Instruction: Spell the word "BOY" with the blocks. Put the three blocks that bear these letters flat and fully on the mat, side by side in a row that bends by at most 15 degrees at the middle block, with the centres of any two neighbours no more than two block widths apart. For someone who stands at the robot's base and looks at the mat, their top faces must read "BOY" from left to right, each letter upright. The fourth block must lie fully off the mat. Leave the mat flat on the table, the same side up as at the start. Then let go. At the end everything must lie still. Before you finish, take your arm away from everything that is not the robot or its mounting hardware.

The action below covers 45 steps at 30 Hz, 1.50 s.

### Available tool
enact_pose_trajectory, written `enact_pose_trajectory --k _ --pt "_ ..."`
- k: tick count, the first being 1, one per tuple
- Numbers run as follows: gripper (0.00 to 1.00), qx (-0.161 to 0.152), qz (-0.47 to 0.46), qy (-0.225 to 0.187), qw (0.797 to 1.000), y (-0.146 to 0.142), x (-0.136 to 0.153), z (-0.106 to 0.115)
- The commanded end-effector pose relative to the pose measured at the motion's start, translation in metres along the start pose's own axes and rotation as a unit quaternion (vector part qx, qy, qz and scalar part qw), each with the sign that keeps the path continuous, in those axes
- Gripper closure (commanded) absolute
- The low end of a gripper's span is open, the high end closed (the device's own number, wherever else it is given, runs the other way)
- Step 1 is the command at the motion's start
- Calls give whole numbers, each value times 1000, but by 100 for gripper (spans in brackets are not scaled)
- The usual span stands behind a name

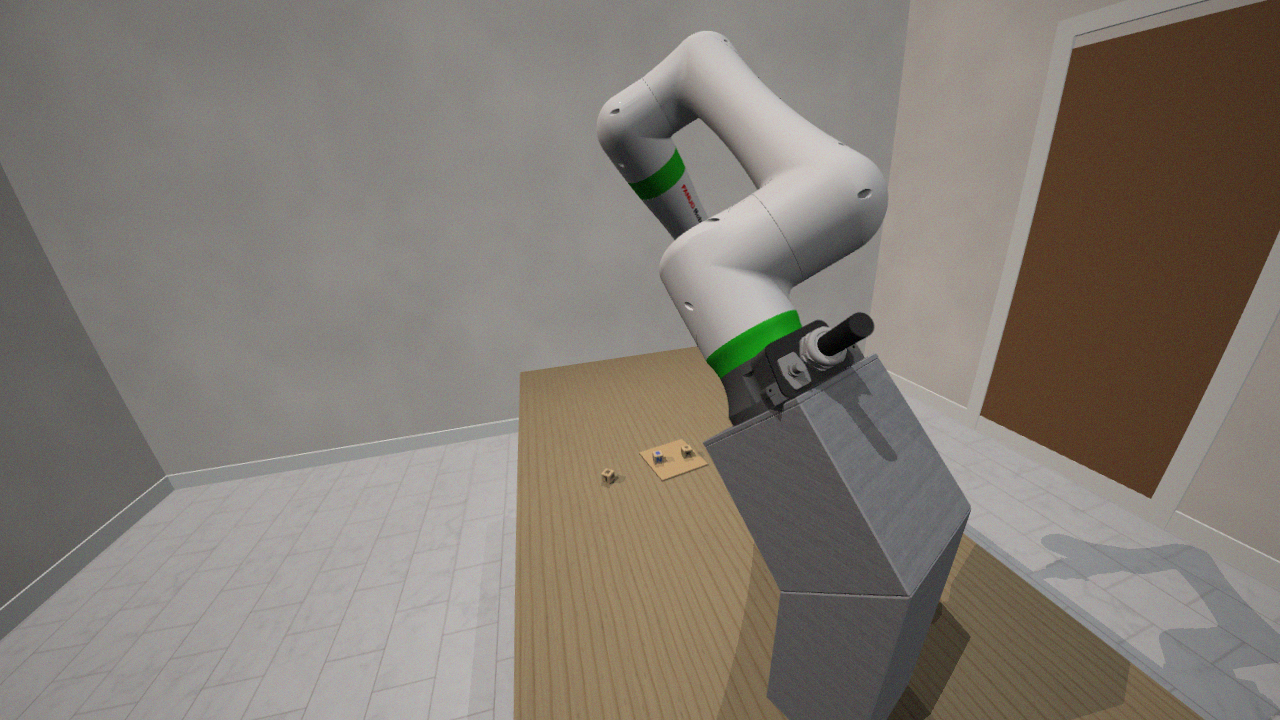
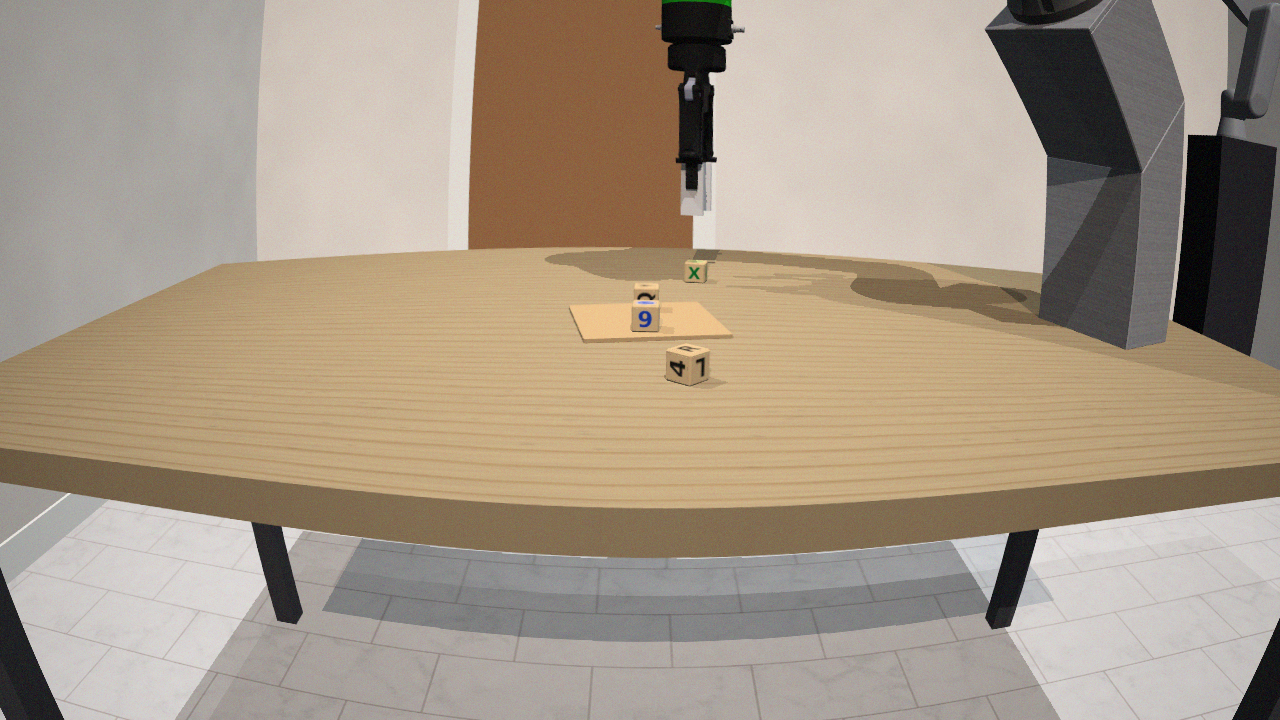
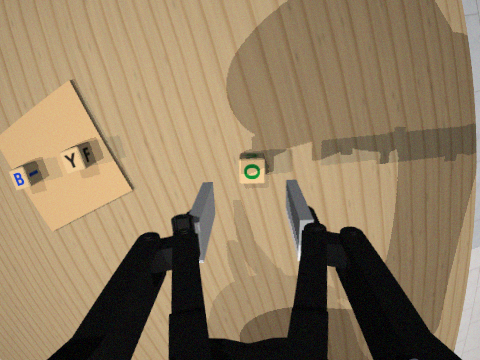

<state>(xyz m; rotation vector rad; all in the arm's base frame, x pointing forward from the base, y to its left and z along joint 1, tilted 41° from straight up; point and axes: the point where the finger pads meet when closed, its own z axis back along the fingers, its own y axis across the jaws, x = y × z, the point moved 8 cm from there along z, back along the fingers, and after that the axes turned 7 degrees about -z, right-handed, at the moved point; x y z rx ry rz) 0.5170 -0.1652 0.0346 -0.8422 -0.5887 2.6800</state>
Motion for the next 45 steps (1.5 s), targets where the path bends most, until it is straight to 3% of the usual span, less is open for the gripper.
enact_pose_trajectory --k 1,17,45 --pt "63 0 0 0 1000 0 0 0" --pt "63 1 0 0 1000 0 0 -6" --pt "63 1 0 0 1000 2 0 -41"
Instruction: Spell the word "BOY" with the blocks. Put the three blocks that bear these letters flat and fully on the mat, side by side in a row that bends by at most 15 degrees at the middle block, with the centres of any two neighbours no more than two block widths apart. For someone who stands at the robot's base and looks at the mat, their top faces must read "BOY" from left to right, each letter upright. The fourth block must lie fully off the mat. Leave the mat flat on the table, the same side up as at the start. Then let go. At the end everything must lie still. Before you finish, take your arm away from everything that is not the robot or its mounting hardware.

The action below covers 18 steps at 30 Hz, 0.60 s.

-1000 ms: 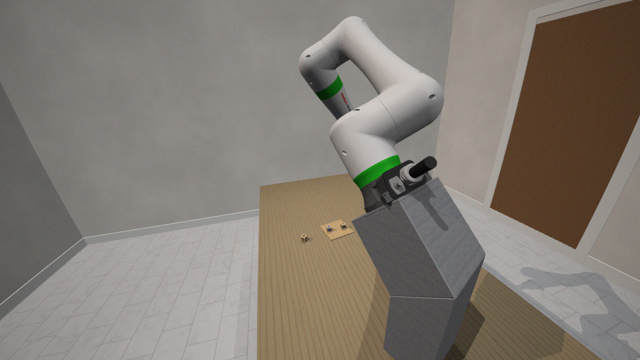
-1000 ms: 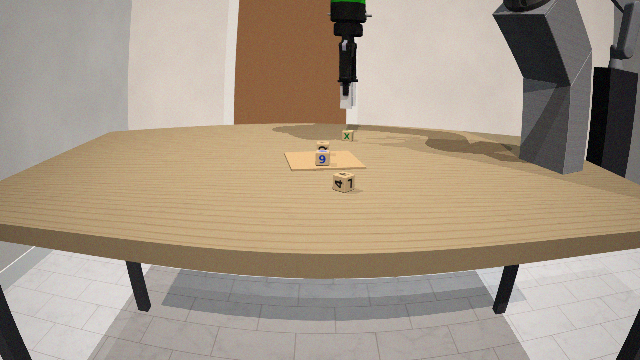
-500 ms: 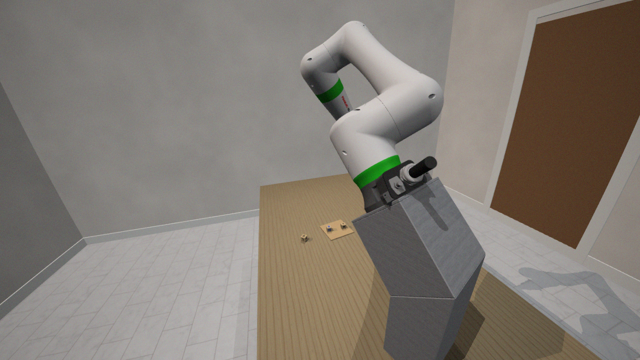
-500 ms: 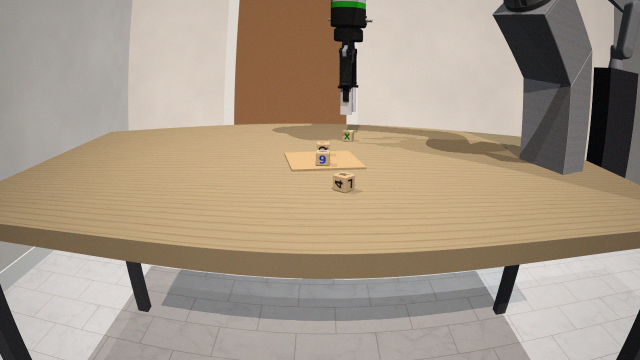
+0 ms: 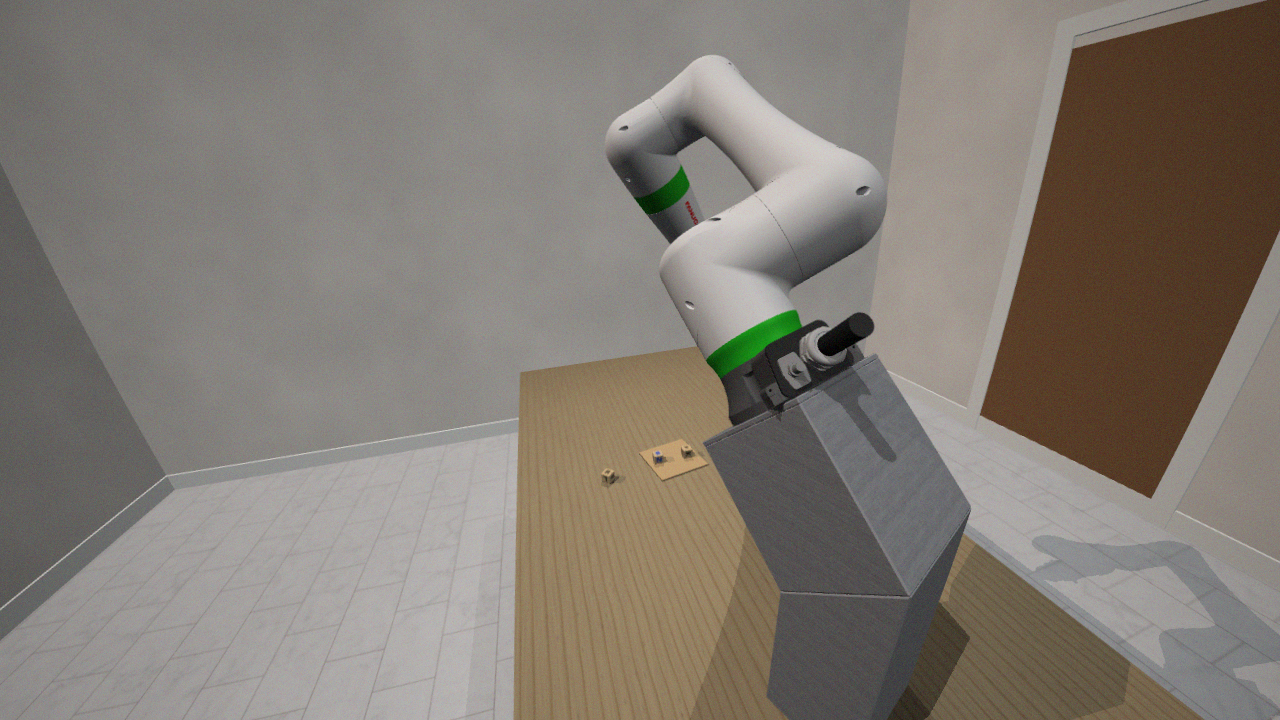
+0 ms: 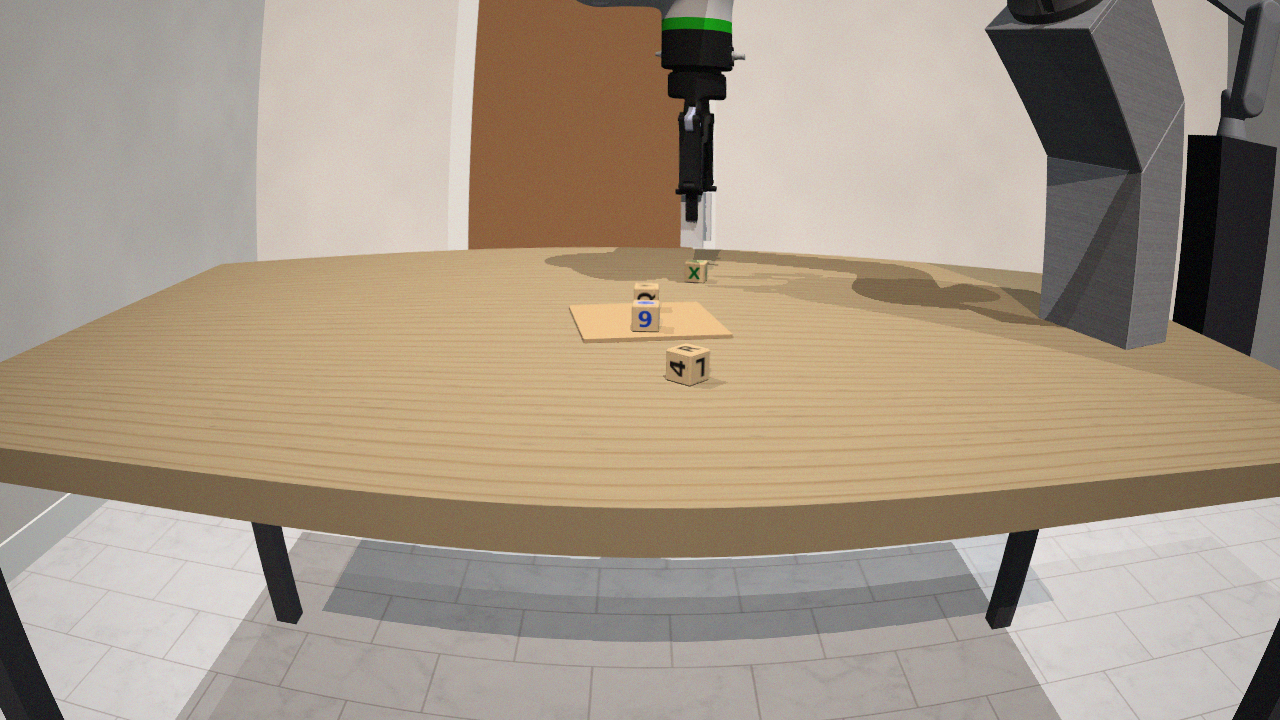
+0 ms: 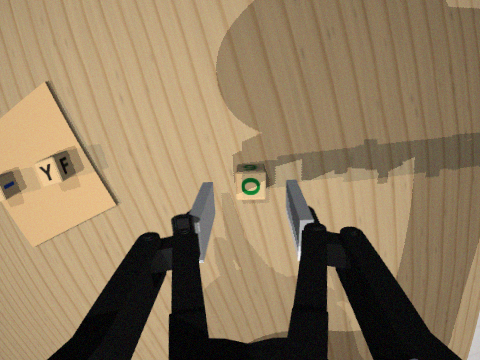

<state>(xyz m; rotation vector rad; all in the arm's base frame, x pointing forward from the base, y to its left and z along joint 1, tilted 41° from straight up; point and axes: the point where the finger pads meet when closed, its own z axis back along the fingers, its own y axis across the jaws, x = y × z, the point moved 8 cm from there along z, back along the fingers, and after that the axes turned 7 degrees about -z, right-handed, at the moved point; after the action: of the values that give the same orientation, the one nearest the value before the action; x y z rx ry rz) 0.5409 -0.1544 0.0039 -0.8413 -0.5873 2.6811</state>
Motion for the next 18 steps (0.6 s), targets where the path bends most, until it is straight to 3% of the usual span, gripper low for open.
enact_pose_trajectory --k 1,18 --pt "63 0 0 0 1000 0 0 -2" --pt "63 0 0 0 1000 1 0 -13"
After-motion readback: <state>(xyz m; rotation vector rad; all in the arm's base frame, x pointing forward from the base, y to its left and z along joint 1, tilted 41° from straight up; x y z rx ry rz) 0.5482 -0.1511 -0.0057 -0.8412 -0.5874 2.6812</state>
